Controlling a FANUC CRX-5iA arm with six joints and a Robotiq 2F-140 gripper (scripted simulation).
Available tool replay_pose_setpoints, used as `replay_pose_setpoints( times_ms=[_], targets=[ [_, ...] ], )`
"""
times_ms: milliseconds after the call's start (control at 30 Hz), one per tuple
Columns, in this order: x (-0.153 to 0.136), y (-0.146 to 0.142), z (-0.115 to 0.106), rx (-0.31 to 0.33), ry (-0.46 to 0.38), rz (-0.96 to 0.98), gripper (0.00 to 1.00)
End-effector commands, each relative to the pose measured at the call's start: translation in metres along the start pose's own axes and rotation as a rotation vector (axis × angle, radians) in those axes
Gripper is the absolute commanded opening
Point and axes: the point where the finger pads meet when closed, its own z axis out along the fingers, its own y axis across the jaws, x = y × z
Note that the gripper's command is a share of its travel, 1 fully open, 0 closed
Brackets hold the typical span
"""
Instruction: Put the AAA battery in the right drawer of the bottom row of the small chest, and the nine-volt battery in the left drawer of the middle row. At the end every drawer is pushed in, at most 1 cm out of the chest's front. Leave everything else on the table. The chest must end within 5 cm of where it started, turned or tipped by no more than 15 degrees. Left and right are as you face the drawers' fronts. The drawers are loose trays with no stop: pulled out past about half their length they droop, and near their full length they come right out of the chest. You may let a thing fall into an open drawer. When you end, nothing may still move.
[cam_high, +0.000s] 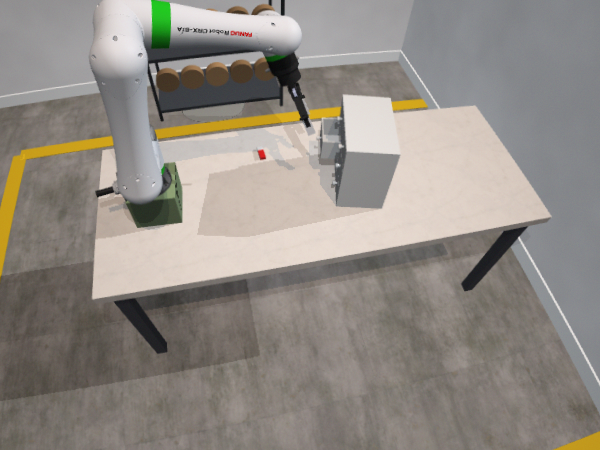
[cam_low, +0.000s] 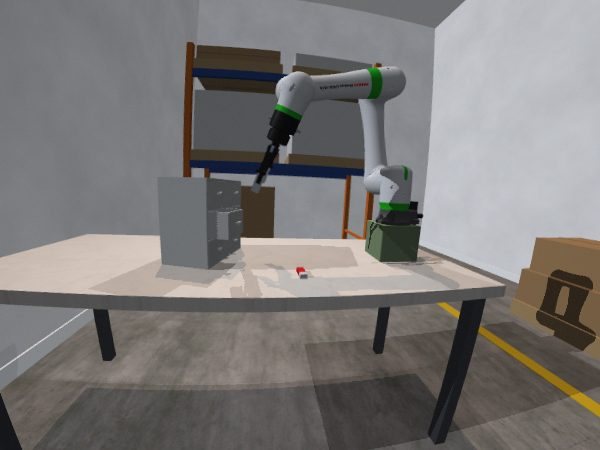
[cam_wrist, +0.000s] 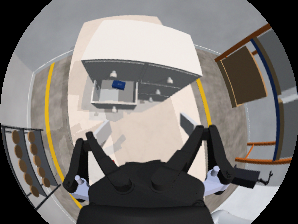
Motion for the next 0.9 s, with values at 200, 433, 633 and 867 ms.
replay_pose_setpoints(
  times_ms=[200, 433, 633, 867],
  targets=[
    [0.119, -0.001, -0.011, -0.13, 0.475, -0.272, 1.0],
    [0.169, -0.054, -0.056, -0.121, 0.757, -0.512, 1.0],
    [0.18, -0.107, -0.09, -0.075, 0.97, -0.74, 1.0],
    [0.167, -0.167, -0.121, 0.006, 1.136, -0.988, 1.0]
  ],
)
